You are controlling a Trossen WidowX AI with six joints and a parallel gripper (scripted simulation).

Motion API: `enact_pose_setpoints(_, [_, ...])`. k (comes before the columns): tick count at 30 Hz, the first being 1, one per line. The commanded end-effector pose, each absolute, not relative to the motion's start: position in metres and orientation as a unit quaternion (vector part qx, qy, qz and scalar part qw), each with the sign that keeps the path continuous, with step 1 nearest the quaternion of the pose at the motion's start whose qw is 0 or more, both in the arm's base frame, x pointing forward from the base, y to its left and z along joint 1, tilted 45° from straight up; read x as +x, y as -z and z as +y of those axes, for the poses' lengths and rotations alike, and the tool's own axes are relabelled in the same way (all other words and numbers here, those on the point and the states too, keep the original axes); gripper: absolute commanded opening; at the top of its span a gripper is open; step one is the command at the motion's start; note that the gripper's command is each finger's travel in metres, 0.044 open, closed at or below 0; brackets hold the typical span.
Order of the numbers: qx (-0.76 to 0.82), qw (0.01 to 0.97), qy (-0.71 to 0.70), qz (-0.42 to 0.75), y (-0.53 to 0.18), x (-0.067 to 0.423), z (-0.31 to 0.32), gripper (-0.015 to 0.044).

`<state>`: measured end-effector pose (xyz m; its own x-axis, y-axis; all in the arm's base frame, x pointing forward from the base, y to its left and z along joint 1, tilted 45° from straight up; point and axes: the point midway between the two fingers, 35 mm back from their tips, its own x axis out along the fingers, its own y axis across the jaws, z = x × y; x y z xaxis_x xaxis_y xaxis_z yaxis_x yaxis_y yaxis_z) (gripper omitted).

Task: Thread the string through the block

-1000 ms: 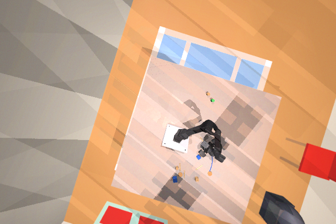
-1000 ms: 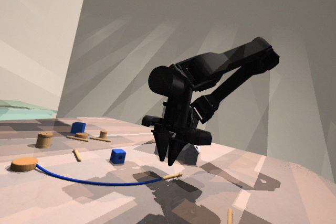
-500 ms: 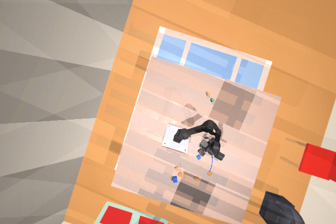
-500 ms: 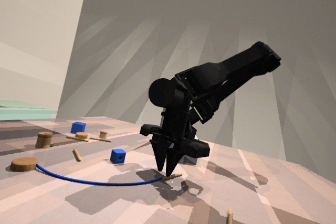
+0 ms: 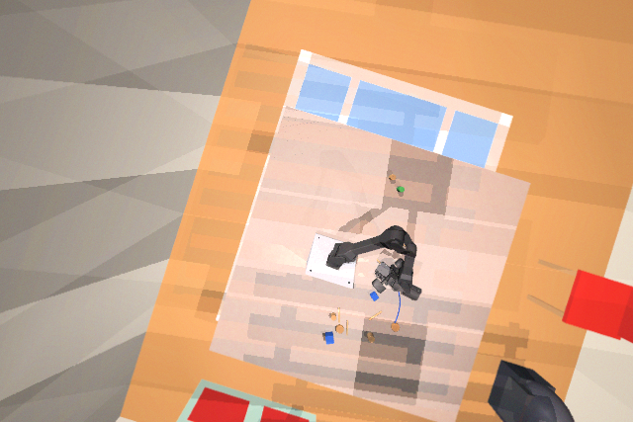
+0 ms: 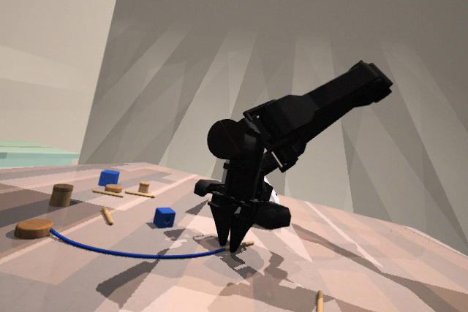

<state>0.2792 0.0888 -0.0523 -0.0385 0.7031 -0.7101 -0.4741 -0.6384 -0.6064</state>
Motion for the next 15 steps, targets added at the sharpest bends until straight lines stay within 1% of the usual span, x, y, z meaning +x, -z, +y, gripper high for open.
enact_pose_setpoints(1, [-0.557, 0.413, -0.713, -0.103, 0.0522, 0.2793, 0.0888, 0.0042])
enact_pose_setpoints(3, [-0.557, 0.413, -0.713, -0.103, 0.0522, 0.2793, 0.0888, 0.0000])
enact_pose_setpoints(15, [-0.558, 0.412, -0.713, -0.102, 0.0494, 0.2800, 0.0856, 0.0000])
